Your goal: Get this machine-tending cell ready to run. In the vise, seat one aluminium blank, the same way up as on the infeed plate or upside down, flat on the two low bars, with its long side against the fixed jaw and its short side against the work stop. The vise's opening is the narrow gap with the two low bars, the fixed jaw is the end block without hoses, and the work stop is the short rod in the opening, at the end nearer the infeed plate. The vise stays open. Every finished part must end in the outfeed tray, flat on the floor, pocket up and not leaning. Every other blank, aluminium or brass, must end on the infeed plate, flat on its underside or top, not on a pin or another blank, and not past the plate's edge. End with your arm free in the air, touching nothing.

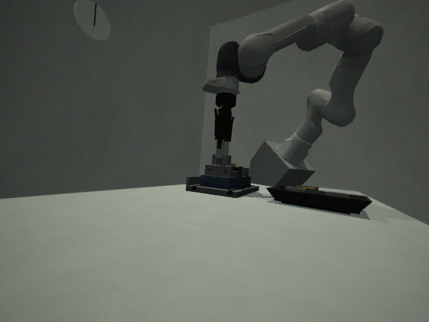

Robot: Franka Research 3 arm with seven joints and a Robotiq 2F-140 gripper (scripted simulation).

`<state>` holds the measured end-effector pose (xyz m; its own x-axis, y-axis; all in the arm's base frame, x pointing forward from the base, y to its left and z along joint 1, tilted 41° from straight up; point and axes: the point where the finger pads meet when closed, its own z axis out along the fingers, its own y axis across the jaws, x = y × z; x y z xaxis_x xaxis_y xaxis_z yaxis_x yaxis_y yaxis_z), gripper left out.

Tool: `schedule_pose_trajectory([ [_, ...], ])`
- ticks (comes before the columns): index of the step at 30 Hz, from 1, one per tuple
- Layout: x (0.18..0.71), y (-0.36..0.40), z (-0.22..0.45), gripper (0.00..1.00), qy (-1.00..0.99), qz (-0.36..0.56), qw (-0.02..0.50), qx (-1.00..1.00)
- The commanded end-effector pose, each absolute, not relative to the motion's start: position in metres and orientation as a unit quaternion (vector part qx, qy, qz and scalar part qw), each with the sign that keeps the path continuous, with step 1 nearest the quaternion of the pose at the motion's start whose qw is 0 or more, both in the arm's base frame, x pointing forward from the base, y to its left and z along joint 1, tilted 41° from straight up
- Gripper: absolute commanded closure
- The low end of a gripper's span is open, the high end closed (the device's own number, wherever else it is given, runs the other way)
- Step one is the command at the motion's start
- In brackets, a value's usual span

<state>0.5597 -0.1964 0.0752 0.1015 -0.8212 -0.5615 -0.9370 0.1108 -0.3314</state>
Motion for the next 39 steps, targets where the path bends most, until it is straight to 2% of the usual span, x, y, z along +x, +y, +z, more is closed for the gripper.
schedule_pose_trajectory([
  [1, 0.5608, -0.196, 0.0741, 1.0, 0.664, 0.084, 0.337, -0.662],
  [39, 0.565, -0.1891, 0.0648, 1.0, 0.664, 0.084, 0.337, -0.662],
])
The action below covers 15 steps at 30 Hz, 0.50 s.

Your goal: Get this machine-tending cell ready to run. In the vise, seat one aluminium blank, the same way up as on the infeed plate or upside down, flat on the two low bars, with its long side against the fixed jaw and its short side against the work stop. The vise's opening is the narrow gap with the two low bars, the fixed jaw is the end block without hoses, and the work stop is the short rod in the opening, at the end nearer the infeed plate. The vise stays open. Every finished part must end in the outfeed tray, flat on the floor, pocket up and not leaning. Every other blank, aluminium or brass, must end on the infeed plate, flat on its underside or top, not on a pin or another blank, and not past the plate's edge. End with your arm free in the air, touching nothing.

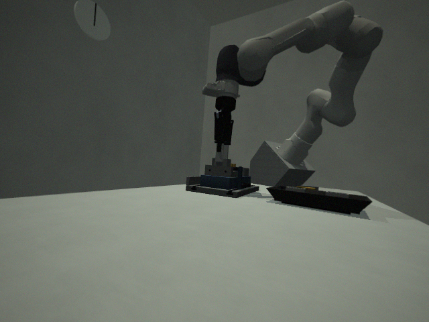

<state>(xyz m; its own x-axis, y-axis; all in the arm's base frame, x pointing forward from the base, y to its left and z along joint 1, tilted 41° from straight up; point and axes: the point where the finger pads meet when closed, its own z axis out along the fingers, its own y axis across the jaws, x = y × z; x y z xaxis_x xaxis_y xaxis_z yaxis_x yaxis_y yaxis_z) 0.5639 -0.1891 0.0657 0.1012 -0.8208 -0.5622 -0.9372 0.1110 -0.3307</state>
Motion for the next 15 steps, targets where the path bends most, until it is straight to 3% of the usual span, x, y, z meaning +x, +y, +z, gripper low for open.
schedule_pose_trajectory([
  [1, 0.5651, -0.1889, 0.0645, 1.0, 0.664, 0.084, 0.337, -0.662],
  [15, 0.5659, -0.1876, 0.0627, 1.0, 0.664, 0.084, 0.337, -0.662],
])
